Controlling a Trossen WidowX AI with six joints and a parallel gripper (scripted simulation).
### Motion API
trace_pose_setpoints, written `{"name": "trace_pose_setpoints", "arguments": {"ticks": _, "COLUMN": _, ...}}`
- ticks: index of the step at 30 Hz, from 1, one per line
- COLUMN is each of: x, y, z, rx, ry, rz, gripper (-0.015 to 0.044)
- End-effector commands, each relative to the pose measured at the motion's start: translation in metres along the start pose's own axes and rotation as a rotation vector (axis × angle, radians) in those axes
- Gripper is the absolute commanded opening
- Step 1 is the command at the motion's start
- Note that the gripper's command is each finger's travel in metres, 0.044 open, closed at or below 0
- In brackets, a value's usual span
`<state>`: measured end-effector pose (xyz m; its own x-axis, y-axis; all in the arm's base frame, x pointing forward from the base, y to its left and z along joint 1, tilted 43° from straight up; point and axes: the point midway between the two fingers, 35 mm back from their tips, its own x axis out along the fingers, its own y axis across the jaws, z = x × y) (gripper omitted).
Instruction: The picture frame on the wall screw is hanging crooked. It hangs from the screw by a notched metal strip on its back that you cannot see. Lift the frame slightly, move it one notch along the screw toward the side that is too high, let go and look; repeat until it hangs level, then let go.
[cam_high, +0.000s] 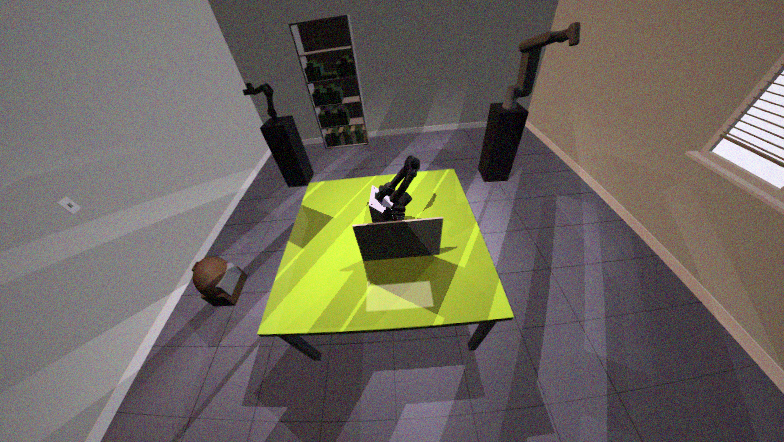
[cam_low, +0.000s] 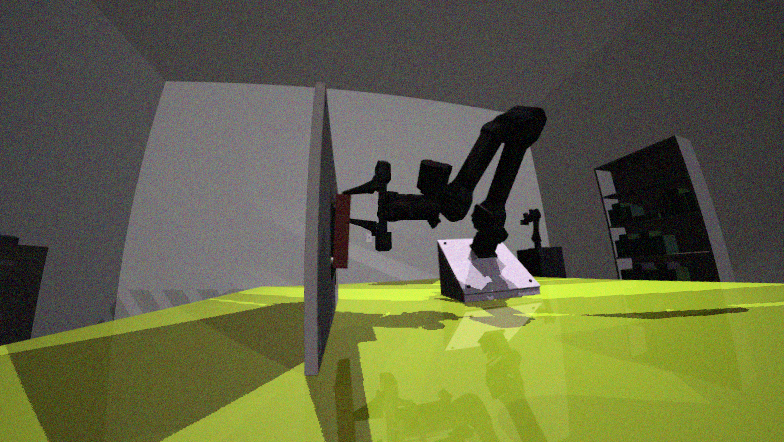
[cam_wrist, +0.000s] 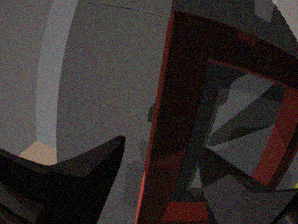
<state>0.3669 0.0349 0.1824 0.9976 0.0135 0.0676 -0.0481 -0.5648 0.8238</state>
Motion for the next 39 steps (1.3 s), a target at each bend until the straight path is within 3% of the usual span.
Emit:
{"name": "trace_pose_setpoints", "arguments": {"ticks": 1, "x": 0.0003, "y": -0.0003, "z": -0.0006, "rx": 0.005, "ry": 0.004, "rz": -0.002, "gripper": 0.026}}
{"name": "trace_pose_setpoints", "arguments": {"ticks": 20, "x": 0.0005, "y": -0.0004, "z": -0.001, "rx": 0.005, "ry": 0.004, "rz": -0.002, "gripper": 0.026}}
{"name": "trace_pose_setpoints", "arguments": {"ticks": 27, "x": 0.0005, "y": -0.0004, "z": -0.001, "rx": 0.005, "ry": 0.004, "rz": -0.002, "gripper": 0.0076}}
{"name": "trace_pose_setpoints", "arguments": {"ticks": 35, "x": 0.0005, "y": -0.0004, "z": -0.001, "rx": 0.005, "ry": 0.004, "rz": -0.002, "gripper": 0.0}}
{"name": "trace_pose_setpoints", "arguments": {"ticks": 39, "x": 0.0005, "y": -0.0004, "z": -0.001, "rx": 0.005, "ry": 0.004, "rz": -0.002, "gripper": 0.0}}
